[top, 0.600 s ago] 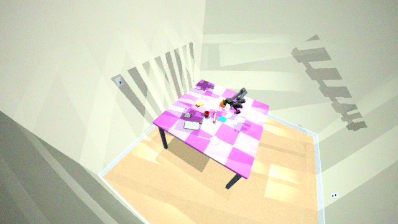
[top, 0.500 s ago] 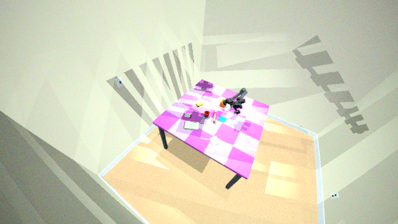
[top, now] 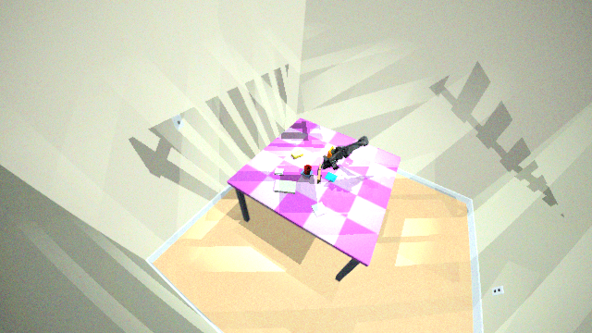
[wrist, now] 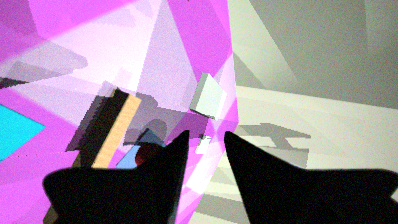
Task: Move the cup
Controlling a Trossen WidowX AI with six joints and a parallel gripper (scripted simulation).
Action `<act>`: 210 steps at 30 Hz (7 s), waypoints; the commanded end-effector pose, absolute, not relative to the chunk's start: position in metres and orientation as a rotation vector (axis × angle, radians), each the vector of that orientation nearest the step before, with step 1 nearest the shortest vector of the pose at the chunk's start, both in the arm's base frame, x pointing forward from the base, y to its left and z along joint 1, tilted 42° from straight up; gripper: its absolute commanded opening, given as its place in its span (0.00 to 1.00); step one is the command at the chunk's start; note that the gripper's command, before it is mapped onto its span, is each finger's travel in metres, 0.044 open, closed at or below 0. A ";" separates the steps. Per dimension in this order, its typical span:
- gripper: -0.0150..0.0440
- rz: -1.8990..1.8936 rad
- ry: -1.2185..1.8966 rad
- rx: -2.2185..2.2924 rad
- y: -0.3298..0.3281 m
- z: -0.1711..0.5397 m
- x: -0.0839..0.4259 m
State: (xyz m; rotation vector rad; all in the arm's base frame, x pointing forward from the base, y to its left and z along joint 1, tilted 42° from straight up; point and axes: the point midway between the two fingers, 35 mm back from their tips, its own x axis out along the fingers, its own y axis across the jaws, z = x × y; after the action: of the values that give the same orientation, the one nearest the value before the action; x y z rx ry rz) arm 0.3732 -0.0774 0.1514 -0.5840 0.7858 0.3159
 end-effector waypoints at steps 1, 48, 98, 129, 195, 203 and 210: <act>0.50 0.552 0.936 -0.624 -0.096 0.104 0.365; 0.50 1.255 0.862 -0.400 -0.110 -0.025 0.326; 0.25 1.253 0.862 -0.403 -0.100 -0.037 0.327; 0.25 1.249 0.863 -0.397 -0.148 0.015 0.325; 0.25 1.258 0.864 -0.393 -0.079 0.086 0.290; 0.25 1.259 0.864 -0.392 -0.067 0.096 0.284; 0.25 1.259 0.863 -0.391 -0.057 0.105 0.279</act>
State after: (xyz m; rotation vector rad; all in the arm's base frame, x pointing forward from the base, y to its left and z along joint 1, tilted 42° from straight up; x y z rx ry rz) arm 0.2823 -0.0640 0.1029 -0.4026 0.8610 1.2512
